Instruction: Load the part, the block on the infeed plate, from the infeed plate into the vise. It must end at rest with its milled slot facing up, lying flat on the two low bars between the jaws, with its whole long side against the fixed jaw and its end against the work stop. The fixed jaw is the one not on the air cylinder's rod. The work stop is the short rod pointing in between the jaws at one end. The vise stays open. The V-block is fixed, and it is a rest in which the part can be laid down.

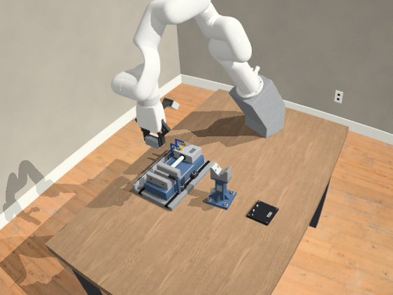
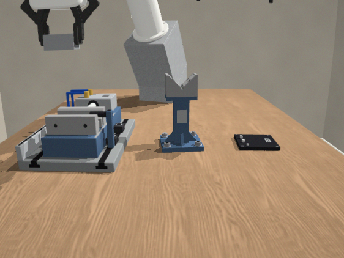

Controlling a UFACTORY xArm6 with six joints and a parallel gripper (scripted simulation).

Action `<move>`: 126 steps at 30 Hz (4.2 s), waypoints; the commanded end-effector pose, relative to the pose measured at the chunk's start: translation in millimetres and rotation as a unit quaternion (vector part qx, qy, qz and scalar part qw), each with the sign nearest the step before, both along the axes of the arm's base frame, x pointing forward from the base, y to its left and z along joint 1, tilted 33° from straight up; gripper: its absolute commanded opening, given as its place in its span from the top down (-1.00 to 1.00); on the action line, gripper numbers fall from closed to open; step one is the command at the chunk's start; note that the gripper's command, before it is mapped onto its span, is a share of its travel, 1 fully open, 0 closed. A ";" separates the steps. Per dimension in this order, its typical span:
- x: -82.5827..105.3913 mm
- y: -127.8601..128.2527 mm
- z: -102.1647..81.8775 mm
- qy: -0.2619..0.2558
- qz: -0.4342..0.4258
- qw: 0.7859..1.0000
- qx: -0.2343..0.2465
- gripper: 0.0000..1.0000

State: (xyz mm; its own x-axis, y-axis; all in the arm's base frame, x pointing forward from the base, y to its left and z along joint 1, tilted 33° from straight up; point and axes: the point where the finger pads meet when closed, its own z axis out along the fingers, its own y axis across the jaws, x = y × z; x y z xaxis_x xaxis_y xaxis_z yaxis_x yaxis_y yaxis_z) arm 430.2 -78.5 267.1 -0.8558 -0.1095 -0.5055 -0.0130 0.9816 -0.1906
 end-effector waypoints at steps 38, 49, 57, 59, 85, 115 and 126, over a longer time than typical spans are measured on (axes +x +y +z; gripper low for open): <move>22.5 -6.9 -32.8 -0.001 0.000 1.000 0.000 1.00; 33.8 -10.4 -50.3 -0.001 0.000 1.000 0.000 1.00; 39.2 -12.1 -58.7 -0.001 0.000 1.000 0.000 1.00; 40.9 -12.6 -61.2 -0.001 0.000 1.000 0.000 1.00; 50.6 -15.6 -76.3 -0.001 0.000 1.000 0.000 1.00; 51.3 -15.8 -77.4 -0.001 0.000 1.000 0.000 1.00; 53.4 -16.5 -80.8 -0.001 0.000 1.000 0.000 1.00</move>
